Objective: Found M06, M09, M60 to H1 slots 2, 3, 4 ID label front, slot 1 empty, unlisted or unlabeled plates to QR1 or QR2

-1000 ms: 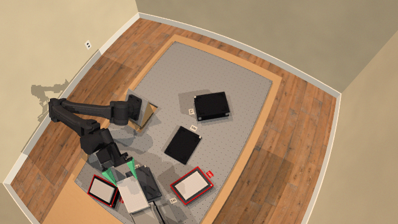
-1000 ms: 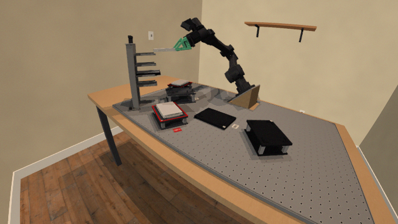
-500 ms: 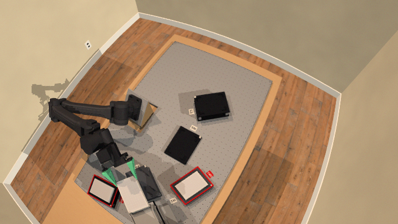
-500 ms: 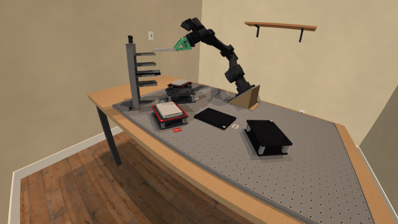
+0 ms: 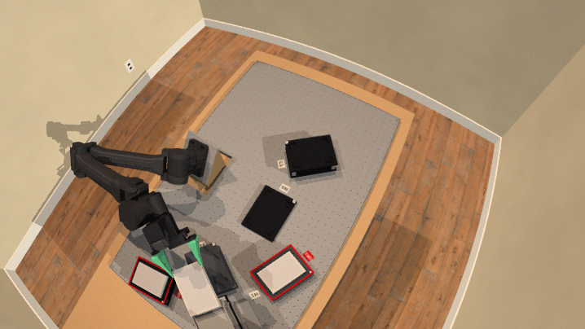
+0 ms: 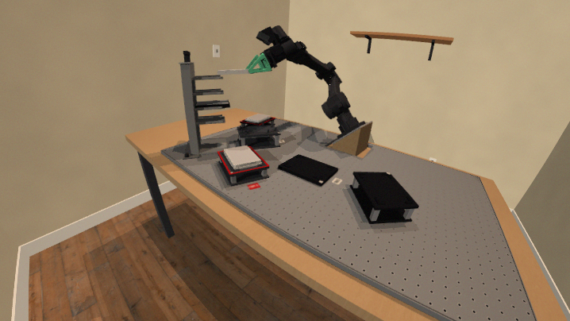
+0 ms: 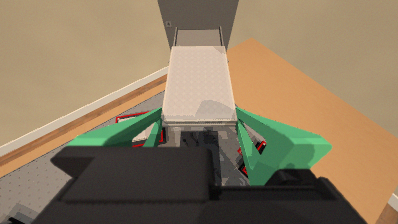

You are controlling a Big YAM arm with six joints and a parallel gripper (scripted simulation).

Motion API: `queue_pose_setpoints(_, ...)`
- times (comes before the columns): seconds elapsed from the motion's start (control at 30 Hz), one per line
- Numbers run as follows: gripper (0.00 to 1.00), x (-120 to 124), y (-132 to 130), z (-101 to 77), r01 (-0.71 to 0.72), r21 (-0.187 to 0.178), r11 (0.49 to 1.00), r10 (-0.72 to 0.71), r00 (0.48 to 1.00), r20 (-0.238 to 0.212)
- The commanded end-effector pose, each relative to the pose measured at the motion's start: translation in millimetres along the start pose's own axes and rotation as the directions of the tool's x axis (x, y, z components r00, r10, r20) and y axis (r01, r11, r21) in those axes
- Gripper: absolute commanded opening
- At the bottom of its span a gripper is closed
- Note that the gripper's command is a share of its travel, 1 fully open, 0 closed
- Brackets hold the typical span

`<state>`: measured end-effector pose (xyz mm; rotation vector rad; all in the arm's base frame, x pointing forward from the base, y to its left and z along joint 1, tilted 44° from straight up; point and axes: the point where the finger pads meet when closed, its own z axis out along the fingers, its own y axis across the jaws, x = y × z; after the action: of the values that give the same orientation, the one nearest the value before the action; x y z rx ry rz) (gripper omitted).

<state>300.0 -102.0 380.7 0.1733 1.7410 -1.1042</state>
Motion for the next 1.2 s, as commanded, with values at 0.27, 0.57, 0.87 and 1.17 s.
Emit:
queue_pose_setpoints(0.27,0.86,-24.3,-16.7,9.5,-0.035,0.025,0.999,0.034,0.999,0.024)
queue_pose_setpoints(0.57,0.86,-22.6,-14.5,14.3,-0.029,0.023,0.999,0.029,0.999,0.021)
queue_pose_setpoints(0.87,0.86,-24.6,-15.0,19.5,-0.029,0.024,0.999,0.028,0.999,0.021)
queue_pose_setpoints(1.17,0.86,-28.0,-16.6,24.5,-0.031,0.026,0.999,0.031,0.999,0.025)
